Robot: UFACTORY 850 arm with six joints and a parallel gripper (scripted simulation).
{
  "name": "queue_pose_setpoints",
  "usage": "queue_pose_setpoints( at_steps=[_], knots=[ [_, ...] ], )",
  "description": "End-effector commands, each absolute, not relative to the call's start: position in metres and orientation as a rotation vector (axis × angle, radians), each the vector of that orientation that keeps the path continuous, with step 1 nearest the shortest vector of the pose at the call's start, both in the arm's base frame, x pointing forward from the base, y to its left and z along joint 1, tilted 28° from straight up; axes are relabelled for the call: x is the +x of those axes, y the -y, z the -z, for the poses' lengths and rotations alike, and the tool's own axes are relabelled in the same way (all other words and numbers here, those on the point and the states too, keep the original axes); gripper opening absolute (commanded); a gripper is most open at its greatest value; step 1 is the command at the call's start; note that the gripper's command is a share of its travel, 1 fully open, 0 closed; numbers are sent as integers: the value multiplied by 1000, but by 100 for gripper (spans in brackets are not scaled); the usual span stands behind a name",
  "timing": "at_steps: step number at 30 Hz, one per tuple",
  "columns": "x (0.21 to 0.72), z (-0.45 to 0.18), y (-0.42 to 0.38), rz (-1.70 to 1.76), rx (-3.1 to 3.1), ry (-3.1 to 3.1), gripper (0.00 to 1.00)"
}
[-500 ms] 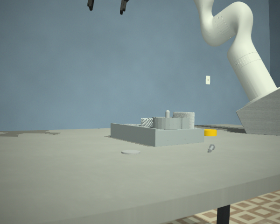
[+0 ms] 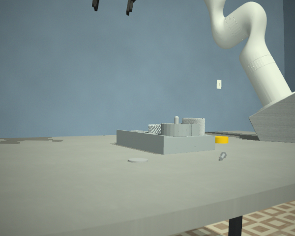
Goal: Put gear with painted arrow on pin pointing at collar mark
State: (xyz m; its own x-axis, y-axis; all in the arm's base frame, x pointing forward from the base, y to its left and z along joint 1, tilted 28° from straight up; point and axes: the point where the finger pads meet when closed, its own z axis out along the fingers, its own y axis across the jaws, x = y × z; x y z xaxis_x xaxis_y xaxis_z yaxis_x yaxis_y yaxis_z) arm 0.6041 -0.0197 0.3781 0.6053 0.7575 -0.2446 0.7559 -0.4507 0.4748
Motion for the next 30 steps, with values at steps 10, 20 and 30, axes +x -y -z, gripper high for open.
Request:
queue_pose_setpoints(
  at_steps=[10, 20, 30],
  knots=[
    [579, -272, 57, 231, 2014, -1630, 100],
    [528, -154, 87, 336, 1869, -1899, 100],
    [502, -115, 92, 372, 1809, -2020, 100]
  ],
)
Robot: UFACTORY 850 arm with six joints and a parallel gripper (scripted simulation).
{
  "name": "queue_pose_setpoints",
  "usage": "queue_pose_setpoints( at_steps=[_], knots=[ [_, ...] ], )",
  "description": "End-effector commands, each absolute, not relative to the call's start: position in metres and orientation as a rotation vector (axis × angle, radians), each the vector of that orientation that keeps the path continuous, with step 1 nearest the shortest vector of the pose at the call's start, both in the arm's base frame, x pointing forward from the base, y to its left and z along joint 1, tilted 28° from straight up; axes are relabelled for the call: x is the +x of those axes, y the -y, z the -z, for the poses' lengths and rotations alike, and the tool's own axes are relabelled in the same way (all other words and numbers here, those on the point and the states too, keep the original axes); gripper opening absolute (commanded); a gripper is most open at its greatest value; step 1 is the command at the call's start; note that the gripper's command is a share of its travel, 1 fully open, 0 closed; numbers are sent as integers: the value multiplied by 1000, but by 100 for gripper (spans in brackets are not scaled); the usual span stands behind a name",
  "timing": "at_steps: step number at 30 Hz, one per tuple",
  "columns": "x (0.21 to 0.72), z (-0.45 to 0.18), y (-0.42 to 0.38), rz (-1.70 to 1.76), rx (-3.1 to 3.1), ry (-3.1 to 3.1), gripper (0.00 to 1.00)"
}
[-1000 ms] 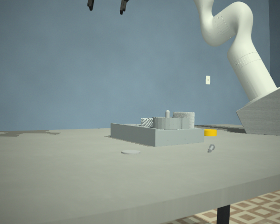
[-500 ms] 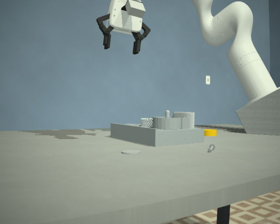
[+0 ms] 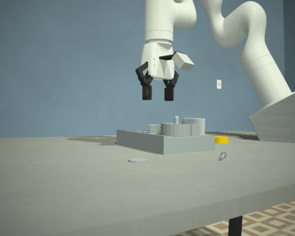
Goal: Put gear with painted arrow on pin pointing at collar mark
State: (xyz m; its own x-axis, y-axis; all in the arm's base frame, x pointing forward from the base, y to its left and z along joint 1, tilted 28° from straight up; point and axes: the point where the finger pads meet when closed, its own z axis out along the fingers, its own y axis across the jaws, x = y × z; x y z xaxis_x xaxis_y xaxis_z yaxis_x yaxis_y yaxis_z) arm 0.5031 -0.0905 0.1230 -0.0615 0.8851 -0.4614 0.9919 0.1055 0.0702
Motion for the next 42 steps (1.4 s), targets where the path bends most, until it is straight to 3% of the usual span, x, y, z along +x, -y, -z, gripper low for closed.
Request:
queue_pose_setpoints(
  at_steps=[1, 26, 42],
  knots=[
    [502, -115, 92, 372, 1809, -2020, 100],
    [502, -115, 92, 386, 1765, -2065, 100],
    [501, -115, 93, 548, 1102, -2565, 100]
  ],
)
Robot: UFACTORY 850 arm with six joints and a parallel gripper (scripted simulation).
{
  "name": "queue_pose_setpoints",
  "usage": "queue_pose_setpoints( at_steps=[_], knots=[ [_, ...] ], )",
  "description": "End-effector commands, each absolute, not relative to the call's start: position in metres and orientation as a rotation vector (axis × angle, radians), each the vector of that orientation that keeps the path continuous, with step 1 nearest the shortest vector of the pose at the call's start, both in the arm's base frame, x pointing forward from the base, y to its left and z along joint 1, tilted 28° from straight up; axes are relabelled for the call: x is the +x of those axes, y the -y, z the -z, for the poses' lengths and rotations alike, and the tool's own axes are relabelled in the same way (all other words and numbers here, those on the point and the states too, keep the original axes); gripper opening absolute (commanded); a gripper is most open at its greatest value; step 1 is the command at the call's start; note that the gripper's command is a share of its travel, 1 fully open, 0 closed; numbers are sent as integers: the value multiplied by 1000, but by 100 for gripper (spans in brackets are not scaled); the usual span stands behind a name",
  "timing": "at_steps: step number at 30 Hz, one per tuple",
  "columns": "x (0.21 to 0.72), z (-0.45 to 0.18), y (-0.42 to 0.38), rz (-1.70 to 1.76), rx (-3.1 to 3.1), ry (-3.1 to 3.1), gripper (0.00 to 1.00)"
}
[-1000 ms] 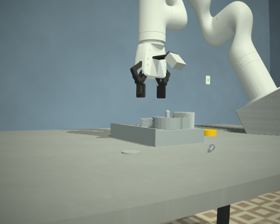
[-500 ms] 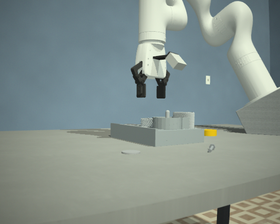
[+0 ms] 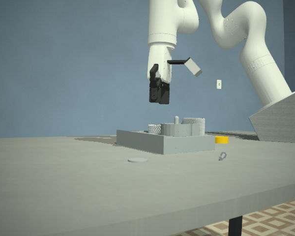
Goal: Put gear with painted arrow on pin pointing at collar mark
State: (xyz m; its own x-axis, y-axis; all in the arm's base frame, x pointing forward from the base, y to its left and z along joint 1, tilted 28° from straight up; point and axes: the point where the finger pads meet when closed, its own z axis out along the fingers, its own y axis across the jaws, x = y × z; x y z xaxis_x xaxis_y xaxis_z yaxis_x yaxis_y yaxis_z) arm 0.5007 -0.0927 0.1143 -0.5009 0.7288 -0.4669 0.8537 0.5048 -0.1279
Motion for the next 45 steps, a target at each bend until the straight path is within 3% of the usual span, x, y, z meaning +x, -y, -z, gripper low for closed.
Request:
queue_pose_setpoints(
  at_steps=[1, 22, 45],
  knots=[
    [501, -115, 93, 565, 1015, -2612, 100],
    [501, -114, 93, 734, -331, -2904, 100],
    [500, -113, 93, 776, -1867, -2568, 100]
  ],
)
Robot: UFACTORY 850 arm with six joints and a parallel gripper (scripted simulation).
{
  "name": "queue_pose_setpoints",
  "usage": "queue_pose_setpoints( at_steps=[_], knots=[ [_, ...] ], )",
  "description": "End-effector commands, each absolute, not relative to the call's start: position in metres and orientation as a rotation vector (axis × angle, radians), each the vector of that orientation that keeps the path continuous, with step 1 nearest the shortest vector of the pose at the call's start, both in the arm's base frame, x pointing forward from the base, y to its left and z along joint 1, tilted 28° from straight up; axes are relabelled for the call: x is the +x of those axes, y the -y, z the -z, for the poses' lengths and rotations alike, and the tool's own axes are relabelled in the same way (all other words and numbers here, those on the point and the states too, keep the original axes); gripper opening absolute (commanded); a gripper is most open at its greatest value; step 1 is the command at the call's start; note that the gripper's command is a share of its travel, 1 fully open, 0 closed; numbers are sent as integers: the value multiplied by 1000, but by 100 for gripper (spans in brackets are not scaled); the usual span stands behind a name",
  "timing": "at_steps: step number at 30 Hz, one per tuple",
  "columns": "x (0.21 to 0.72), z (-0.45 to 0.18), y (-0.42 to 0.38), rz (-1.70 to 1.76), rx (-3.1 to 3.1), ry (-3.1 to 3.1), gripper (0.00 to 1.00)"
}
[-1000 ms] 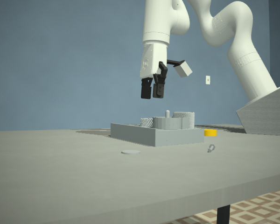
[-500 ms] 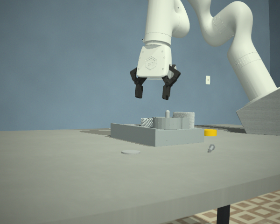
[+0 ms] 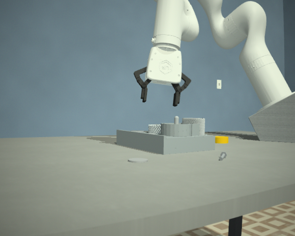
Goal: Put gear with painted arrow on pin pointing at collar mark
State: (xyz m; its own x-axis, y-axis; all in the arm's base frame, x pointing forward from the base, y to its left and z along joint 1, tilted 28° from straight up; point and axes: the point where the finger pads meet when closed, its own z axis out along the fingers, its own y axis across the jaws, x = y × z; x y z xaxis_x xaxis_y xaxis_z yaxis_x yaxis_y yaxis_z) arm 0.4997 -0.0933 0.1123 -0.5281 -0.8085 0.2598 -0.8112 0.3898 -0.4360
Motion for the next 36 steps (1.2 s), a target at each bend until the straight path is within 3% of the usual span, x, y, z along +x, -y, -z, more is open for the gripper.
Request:
queue_pose_setpoints(
  at_steps=[1, 2, 36],
  knots=[
    [500, -113, 93, -702, 1760, 2323, 100],
    [500, -113, 93, -687, 1794, 2277, 93],
    [500, -113, 93, -638, 1861, 2169, 93]
  ],
)
